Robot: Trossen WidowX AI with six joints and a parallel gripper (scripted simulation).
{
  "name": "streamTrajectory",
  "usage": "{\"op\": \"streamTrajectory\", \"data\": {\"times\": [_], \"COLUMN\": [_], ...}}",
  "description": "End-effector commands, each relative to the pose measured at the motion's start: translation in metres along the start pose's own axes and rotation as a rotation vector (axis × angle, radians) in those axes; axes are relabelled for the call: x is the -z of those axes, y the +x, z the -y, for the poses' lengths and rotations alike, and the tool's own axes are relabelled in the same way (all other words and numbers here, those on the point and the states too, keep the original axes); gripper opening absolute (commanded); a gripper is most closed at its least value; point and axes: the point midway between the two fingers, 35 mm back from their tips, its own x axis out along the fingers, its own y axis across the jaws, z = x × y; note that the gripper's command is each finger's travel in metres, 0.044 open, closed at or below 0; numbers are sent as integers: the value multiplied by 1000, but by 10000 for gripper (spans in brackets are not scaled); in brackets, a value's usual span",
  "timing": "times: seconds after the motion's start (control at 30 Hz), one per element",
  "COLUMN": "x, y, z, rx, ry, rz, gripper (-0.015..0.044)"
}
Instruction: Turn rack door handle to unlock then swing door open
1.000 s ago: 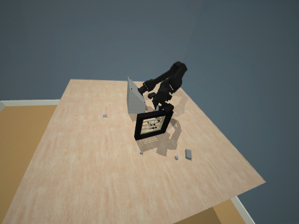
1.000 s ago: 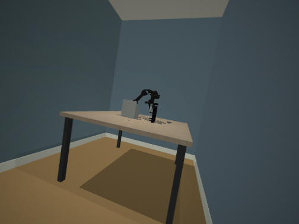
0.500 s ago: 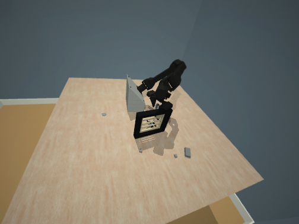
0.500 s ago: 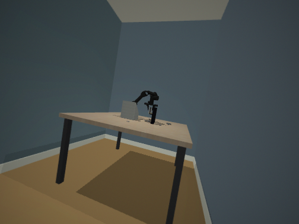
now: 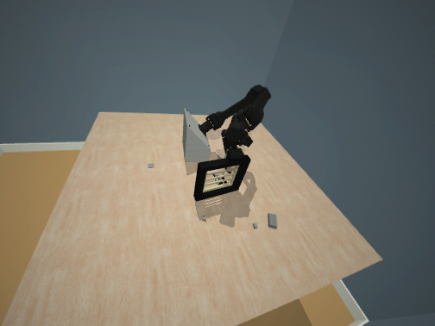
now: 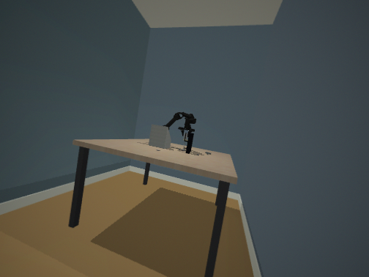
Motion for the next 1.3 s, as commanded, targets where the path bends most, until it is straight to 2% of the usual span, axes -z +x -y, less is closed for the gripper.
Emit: {"op": "streamTrajectory", "data": {"times": [0.0,1.27], "x": [0,-1], "y": [4,4], "z": [3,3], "rx": [-1,-7], "ry": [198,2081], "rz": [4,2], "gripper": [292,292]}}
